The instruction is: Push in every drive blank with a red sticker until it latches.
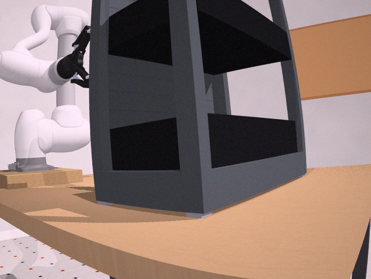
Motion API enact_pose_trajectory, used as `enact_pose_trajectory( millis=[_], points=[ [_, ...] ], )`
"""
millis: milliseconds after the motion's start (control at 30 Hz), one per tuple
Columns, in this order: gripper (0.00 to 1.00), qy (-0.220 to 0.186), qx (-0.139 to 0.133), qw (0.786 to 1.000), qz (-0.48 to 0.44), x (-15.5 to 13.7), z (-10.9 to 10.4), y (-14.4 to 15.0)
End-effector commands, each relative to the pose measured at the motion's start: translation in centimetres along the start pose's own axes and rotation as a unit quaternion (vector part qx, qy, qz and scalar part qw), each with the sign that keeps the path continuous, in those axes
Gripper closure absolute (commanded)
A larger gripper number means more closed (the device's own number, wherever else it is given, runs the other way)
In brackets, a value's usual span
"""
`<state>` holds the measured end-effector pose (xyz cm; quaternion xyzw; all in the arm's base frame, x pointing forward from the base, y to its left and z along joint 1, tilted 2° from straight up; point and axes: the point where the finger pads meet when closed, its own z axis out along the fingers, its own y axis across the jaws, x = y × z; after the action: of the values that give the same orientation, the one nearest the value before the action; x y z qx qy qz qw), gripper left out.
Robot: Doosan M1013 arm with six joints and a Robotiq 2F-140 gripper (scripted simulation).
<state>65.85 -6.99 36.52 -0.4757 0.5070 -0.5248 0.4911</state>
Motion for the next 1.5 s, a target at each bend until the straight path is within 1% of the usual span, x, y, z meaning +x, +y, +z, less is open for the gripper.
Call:
enact_pose_trajectory(
  millis=[0, 500, 533, 1467],
  points=[
    [0.00, 0.000, 0.000, 1.000, 0.000, 0.00, 0.00, -0.01],
    [0.00, 0.000, 0.000, 1.000, 0.000, 0.00, 0.00, -0.01],
    [1.00, 0.000, 0.000, 1.000, 0.000, 0.00, 0.00, -0.01],
    [1.00, 0.000, 0.000, 1.000, 0.000, 0.00, 0.00, -0.01]
  ],
)
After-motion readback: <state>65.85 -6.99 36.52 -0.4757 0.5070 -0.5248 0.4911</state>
